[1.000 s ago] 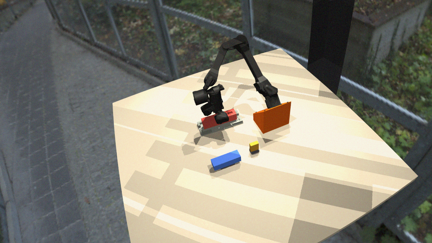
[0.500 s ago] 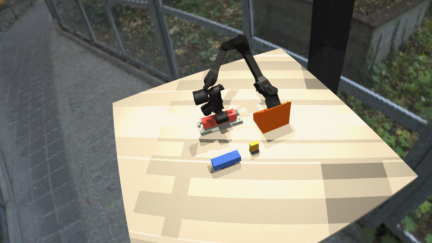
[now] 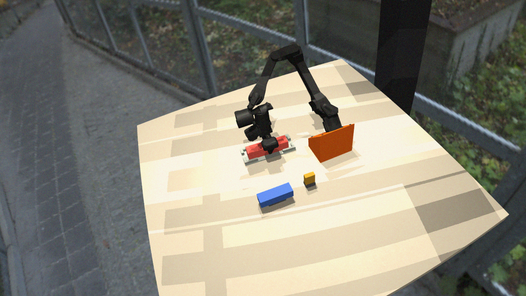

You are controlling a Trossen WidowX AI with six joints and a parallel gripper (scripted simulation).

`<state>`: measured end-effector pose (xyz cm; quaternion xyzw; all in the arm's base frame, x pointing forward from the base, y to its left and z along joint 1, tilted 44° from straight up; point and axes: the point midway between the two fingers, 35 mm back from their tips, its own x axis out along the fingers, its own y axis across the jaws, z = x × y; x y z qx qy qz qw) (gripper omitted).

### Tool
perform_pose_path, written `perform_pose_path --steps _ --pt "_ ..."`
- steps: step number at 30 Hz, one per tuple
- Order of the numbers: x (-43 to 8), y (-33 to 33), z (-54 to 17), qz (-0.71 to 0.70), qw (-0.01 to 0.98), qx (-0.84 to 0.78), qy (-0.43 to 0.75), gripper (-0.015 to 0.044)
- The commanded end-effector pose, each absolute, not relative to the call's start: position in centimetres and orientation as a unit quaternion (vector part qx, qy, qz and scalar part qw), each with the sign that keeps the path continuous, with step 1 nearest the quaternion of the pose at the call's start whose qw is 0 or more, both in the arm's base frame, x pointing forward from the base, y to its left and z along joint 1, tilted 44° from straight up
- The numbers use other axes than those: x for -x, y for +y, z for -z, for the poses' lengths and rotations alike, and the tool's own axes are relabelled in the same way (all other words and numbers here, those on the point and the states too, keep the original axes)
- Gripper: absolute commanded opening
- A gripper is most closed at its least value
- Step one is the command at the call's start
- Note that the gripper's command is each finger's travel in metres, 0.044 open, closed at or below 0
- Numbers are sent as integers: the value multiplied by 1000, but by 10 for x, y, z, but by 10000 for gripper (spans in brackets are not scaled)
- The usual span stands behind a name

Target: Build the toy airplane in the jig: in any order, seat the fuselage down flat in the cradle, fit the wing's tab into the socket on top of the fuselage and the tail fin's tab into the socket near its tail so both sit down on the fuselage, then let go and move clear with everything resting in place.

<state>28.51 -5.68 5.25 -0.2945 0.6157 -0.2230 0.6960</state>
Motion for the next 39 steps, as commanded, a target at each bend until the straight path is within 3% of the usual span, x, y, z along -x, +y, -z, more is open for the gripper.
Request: perform_pose_path --steps 1,10,25,39 --pt "-285 -57 -53 223 696 294 615 440" --pt "-270 16 -128 220 695 298 616 440" --pt "-272 17 -121 204 688 315 622 440" --pt "-314 155 3 201 690 311 622 440"
